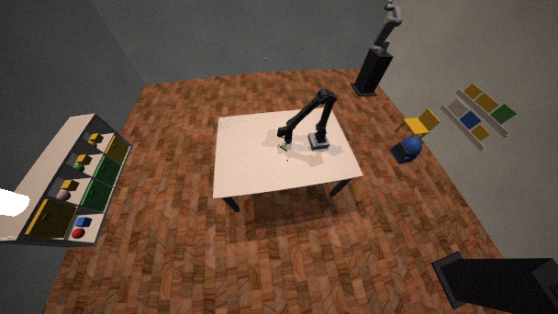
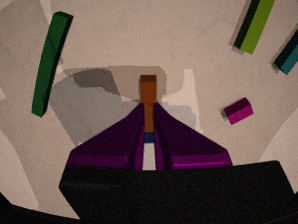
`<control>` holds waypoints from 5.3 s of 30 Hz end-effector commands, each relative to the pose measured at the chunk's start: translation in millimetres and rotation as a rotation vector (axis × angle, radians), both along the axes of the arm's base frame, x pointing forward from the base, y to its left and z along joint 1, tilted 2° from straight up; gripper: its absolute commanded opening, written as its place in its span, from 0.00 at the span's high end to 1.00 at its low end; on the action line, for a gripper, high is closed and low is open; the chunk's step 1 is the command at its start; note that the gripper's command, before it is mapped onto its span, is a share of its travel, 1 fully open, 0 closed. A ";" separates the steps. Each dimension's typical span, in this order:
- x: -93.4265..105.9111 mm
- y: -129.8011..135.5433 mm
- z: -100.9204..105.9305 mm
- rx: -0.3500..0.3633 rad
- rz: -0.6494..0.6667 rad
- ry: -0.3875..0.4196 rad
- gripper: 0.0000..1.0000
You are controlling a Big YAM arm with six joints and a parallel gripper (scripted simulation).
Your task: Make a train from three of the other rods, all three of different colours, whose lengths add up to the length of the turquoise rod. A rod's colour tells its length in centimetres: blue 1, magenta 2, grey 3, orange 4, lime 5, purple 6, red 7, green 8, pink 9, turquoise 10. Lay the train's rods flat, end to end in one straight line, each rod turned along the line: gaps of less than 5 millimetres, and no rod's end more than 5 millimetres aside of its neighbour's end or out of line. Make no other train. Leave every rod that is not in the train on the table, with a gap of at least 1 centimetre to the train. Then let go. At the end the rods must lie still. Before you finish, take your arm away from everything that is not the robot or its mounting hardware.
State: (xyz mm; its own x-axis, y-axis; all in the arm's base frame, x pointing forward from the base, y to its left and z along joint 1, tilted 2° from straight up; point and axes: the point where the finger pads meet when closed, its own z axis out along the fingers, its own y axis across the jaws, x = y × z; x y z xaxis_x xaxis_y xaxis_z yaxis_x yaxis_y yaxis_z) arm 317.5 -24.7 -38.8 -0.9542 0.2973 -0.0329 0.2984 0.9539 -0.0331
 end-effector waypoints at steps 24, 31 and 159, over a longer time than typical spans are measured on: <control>-0.3 -4.1 -5.0 -0.001 -0.015 0.006 0.84; -0.3 -4.1 -5.0 -0.001 -0.015 0.006 0.77; 48.1 -83.8 54.8 0.004 -0.296 -0.012 0.77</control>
